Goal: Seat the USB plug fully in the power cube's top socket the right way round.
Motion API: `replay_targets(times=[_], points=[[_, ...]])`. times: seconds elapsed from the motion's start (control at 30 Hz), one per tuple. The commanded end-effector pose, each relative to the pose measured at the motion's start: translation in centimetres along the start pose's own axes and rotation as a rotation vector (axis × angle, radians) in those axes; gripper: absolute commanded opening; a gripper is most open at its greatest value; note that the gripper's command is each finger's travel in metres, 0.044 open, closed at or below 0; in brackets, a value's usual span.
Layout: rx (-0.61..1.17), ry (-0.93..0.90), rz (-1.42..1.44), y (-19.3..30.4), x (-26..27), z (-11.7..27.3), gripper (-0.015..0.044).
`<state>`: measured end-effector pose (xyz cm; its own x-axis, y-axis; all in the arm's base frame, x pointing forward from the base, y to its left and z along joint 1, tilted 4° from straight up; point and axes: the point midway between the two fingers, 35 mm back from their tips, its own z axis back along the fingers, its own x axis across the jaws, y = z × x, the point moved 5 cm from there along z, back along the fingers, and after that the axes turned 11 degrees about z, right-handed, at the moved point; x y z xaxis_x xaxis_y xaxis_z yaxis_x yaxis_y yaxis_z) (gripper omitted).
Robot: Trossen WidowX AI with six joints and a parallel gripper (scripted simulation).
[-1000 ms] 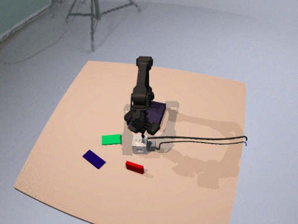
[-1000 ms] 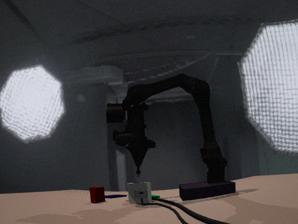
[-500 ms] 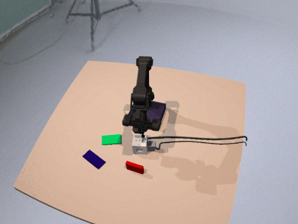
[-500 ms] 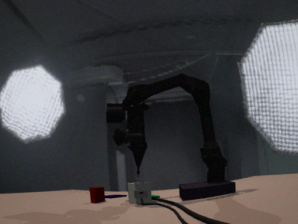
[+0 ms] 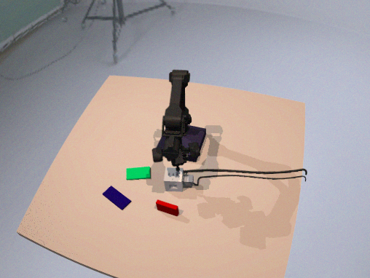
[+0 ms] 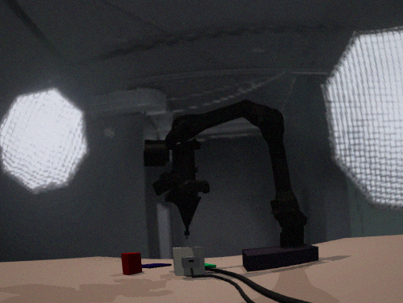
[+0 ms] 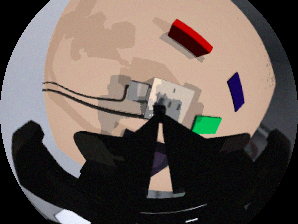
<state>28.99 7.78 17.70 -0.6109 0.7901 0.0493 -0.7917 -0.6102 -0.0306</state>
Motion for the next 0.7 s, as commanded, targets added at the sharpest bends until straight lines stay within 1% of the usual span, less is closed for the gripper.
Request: replay_targets(times=[0.0, 0.67], points=[[0.0, 0.0, 0.101, 0.0, 0.0, -0.02, 0.0], [0.0, 0.0, 0.625, 0.0, 0.0, -0.03, 0.0]])
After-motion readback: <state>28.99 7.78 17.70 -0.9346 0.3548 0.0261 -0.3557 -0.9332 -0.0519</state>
